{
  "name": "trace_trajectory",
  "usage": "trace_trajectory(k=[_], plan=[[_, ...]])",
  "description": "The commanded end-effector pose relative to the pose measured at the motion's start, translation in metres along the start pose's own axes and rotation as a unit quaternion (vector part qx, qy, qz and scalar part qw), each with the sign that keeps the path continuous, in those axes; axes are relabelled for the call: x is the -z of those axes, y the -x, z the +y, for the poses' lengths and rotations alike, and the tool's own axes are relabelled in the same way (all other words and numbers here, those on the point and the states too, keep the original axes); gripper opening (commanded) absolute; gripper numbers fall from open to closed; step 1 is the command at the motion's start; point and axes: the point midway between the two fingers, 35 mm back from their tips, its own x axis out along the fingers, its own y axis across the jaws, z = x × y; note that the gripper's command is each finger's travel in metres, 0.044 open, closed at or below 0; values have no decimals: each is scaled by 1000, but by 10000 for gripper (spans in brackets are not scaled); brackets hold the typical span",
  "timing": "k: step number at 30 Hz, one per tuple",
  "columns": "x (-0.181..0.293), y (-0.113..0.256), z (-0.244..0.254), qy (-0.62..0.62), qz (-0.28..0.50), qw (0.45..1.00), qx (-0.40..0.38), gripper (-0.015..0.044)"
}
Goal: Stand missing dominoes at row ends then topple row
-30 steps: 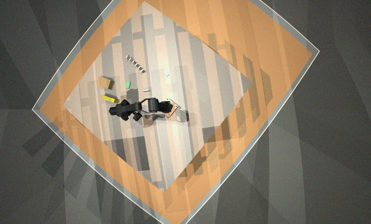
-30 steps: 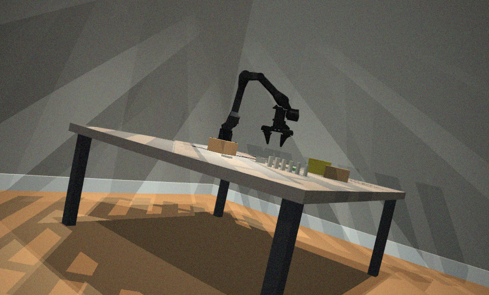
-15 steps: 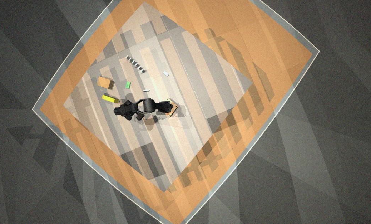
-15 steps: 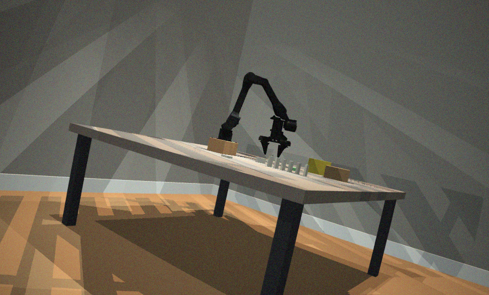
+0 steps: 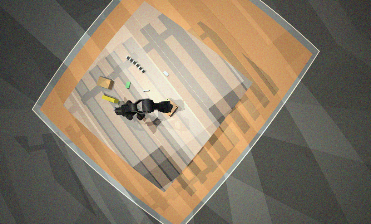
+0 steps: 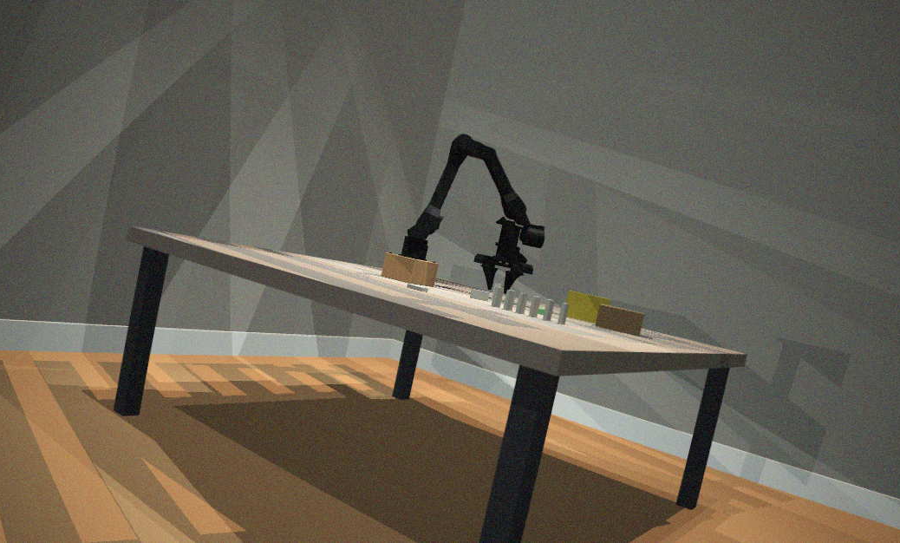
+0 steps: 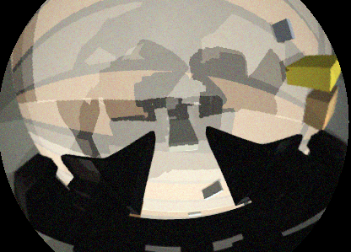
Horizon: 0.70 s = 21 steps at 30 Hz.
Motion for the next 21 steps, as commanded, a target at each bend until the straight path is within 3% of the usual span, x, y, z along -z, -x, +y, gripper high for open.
trace_trajectory(k=[1, 4, 14, 21], plan=[[1, -1, 0, 1, 2, 1000, 1, 178], [1, -1, 0, 1, 2, 1000, 1, 107], [0, 2, -1, 1, 2, 1000, 1, 107], [-5, 107, -4, 0, 0, 1000, 0, 107]])
